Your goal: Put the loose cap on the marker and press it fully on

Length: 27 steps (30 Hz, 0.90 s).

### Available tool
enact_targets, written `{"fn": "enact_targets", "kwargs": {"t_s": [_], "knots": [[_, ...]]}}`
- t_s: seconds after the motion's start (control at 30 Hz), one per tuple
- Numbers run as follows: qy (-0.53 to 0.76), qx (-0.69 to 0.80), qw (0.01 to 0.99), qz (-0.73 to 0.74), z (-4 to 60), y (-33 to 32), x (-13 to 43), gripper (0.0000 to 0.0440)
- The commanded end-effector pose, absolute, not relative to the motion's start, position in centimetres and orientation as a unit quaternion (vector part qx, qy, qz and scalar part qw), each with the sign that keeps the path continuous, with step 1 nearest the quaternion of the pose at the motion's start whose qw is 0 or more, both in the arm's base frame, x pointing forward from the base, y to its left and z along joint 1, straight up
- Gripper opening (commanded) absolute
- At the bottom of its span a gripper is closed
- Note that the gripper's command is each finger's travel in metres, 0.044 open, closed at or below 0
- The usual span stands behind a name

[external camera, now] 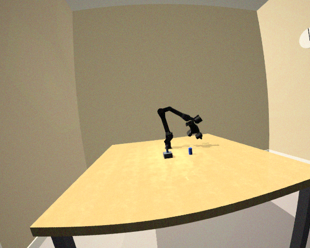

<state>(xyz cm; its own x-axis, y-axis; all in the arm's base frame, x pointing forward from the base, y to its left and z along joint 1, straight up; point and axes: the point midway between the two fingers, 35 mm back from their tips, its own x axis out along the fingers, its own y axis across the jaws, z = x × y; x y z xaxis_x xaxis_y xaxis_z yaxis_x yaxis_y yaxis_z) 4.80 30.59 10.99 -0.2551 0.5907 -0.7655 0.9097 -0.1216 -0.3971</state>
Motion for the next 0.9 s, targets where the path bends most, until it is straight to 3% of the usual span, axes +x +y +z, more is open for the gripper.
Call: {"fn": "enact_targets", "kwargs": {"t_s": [0.0, 0.87], "knots": [[0.626, 0.593, 0.174, -0.476, 11.2, 30.2, 5.7, 0.0316], [0.497, 0.638, 0.156, -0.567, 13.3, 26.4, 12.5, 0.0316]]}}
